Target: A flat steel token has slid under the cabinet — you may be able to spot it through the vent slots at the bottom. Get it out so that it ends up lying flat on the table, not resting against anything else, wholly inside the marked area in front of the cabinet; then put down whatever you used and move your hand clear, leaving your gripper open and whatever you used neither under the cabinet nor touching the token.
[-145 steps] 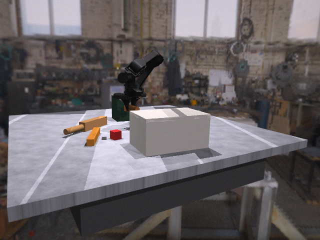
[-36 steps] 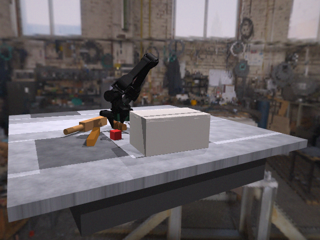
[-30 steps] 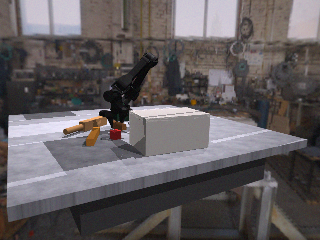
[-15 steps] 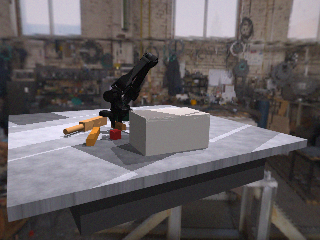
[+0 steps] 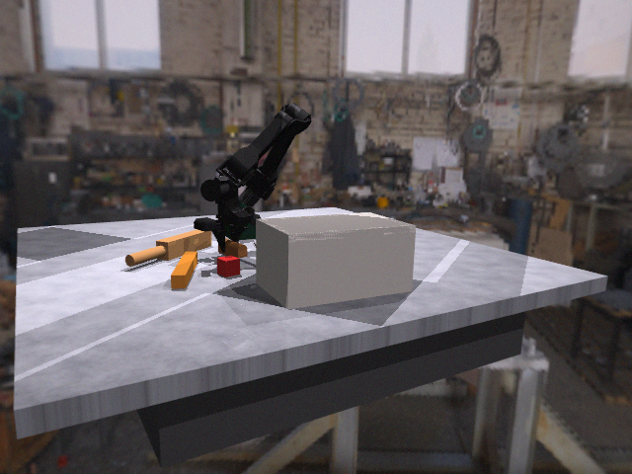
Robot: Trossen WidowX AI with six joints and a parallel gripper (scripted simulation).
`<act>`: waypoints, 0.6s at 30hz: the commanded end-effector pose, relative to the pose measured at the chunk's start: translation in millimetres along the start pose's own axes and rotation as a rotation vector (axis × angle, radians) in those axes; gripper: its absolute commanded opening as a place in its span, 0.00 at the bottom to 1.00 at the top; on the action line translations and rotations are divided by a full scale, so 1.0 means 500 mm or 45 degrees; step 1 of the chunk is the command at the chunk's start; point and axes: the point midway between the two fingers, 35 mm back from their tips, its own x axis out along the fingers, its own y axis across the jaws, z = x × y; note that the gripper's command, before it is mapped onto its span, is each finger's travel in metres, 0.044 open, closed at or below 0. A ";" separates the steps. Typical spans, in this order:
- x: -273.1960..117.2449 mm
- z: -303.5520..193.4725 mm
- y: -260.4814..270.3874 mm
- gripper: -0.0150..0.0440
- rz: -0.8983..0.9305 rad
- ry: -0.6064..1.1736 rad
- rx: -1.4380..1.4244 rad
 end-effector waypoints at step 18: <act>-0.001 0.062 -0.004 0.25 -0.008 -0.010 -0.005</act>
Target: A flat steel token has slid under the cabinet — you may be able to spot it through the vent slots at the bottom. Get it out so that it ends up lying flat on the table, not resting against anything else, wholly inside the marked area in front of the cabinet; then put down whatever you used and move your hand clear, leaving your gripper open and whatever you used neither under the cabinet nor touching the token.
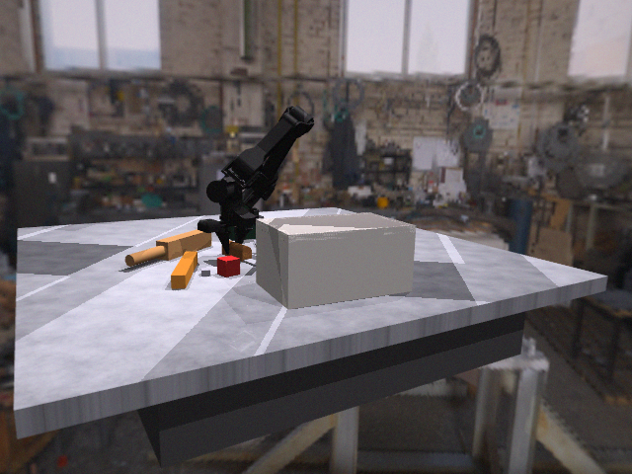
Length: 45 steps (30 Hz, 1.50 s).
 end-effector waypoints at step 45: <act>0.000 0.147 -0.003 0.25 -0.005 -0.010 -0.001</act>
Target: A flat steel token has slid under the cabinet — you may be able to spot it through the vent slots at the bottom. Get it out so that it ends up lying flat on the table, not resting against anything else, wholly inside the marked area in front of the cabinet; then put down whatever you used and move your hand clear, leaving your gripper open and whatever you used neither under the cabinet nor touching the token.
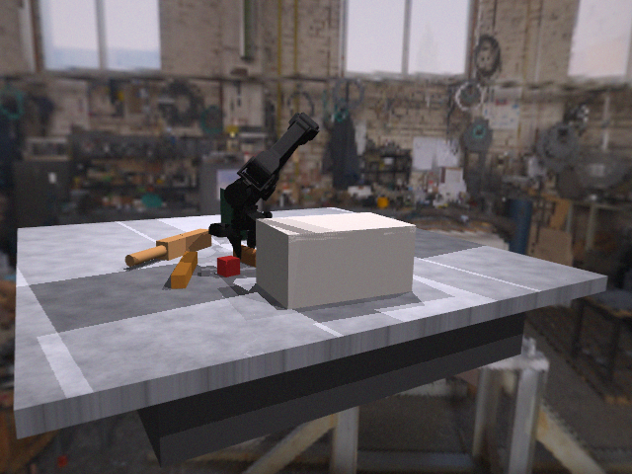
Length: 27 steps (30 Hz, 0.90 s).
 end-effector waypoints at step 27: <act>-0.001 0.080 -0.002 0.25 -0.002 -0.007 -0.005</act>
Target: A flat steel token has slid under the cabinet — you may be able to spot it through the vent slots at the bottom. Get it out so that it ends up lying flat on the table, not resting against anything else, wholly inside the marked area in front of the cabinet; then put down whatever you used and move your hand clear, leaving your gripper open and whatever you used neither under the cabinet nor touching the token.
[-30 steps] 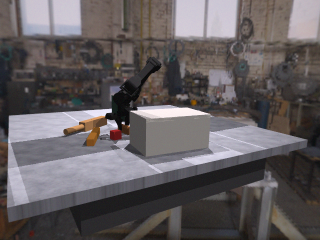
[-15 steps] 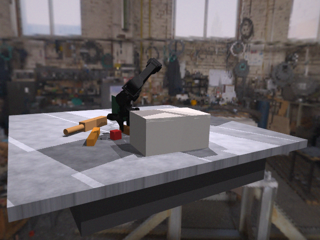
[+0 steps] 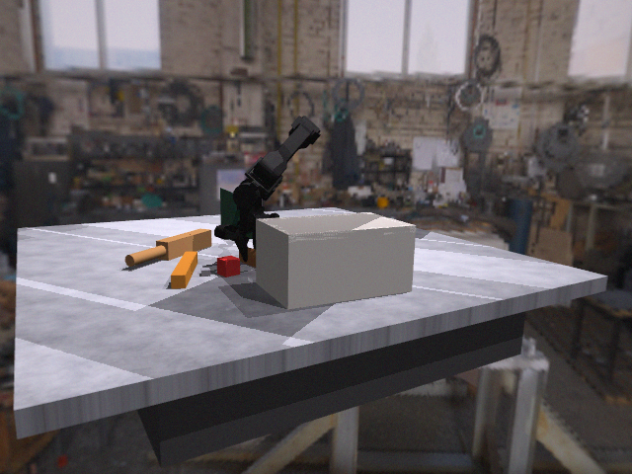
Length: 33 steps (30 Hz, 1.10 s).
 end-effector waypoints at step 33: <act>-0.001 0.084 -0.002 0.25 -0.002 -0.007 -0.003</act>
